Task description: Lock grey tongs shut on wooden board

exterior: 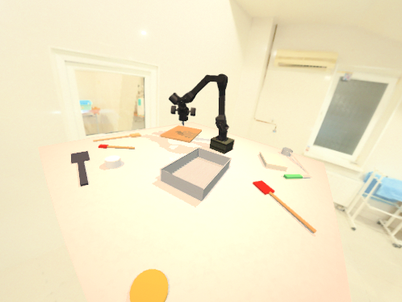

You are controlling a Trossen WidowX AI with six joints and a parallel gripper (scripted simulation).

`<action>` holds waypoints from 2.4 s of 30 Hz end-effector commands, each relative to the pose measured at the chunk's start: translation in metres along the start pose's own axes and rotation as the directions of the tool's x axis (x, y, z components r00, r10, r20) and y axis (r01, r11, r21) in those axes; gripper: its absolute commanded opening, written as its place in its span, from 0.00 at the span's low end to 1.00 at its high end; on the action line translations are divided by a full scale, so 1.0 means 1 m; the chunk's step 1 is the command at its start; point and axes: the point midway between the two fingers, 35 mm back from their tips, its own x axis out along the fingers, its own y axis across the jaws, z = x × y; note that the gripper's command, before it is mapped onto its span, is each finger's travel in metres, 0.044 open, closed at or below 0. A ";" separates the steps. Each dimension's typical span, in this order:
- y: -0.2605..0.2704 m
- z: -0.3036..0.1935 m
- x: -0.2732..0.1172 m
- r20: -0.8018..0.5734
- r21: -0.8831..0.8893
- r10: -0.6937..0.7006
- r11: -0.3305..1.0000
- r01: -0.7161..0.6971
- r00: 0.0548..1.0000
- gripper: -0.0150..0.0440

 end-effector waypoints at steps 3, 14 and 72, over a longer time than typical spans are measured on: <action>-0.012 -0.007 0.005 0.070 0.013 -0.021 1.000 0.020 0.997 0.00; -0.028 -0.010 0.011 0.217 0.013 -0.057 0.998 0.056 0.974 0.00; 0.007 0.004 0.034 0.909 0.021 -0.014 1.000 -0.011 0.416 0.00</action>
